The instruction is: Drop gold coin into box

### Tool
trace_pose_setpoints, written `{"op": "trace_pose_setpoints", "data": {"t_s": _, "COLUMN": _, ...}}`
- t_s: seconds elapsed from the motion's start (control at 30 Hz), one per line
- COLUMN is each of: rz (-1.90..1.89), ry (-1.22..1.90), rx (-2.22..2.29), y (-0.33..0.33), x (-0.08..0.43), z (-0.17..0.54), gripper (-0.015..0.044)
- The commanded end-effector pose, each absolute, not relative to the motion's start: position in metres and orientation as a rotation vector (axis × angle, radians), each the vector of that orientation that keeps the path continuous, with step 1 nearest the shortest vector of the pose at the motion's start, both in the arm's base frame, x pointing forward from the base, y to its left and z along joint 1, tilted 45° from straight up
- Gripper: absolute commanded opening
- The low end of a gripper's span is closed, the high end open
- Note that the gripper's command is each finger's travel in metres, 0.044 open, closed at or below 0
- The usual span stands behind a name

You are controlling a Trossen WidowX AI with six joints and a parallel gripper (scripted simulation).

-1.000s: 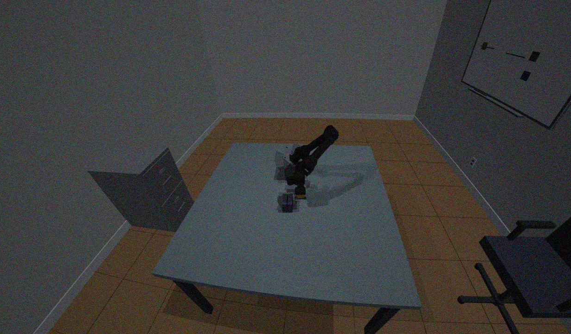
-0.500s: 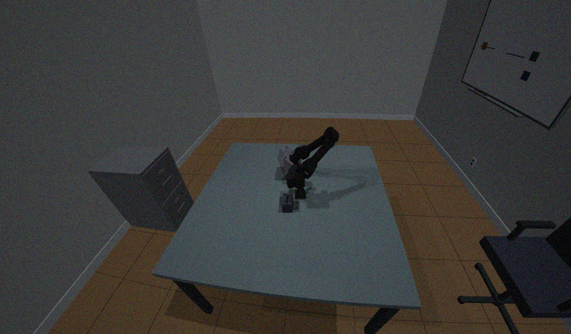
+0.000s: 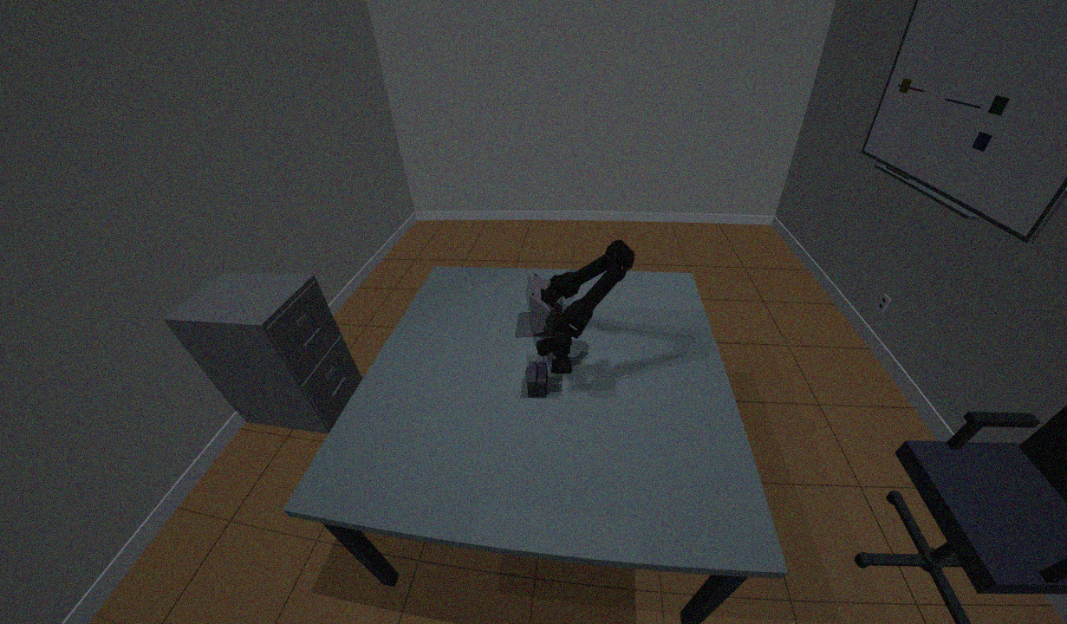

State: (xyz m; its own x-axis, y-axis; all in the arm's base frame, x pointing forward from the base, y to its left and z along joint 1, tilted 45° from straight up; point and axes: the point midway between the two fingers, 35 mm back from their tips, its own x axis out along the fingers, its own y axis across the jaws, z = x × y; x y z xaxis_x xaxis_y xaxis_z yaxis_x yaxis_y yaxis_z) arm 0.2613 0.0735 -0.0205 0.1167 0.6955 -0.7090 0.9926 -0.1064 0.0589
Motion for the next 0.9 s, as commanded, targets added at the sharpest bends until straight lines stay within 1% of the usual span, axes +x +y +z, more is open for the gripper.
{"op": "trace_pose_setpoints", "data": {"t_s": 0.0, "rz": -0.723, "ry": 1.64, "rx": 1.867, "y": 0.076, "x": 0.259, "z": -0.022, "gripper": 0.0082}}
{"op": "trace_pose_setpoints", "data": {"t_s": 0.07, "rz": -0.723, "ry": 1.64, "rx": 1.867, "y": 0.076, "x": 0.259, "z": -0.022, "gripper": 0.0029}}
{"op": "trace_pose_setpoints", "data": {"t_s": 0.2, "rz": -0.723, "ry": 1.64, "rx": 1.867, "y": 0.076, "x": 0.259, "z": -0.022, "gripper": 0.0003}}
{"op": "trace_pose_setpoints", "data": {"t_s": 0.47, "rz": -0.723, "ry": 1.64, "rx": 1.866, "y": 0.074, "x": 0.259, "z": -0.021, "gripper": 0.0}}
{"op": "trace_pose_setpoints", "data": {"t_s": 0.87, "rz": -0.73, "ry": 1.633, "rx": 1.861, "y": 0.053, "x": 0.26, "z": -0.003, "gripper": 0.0}}
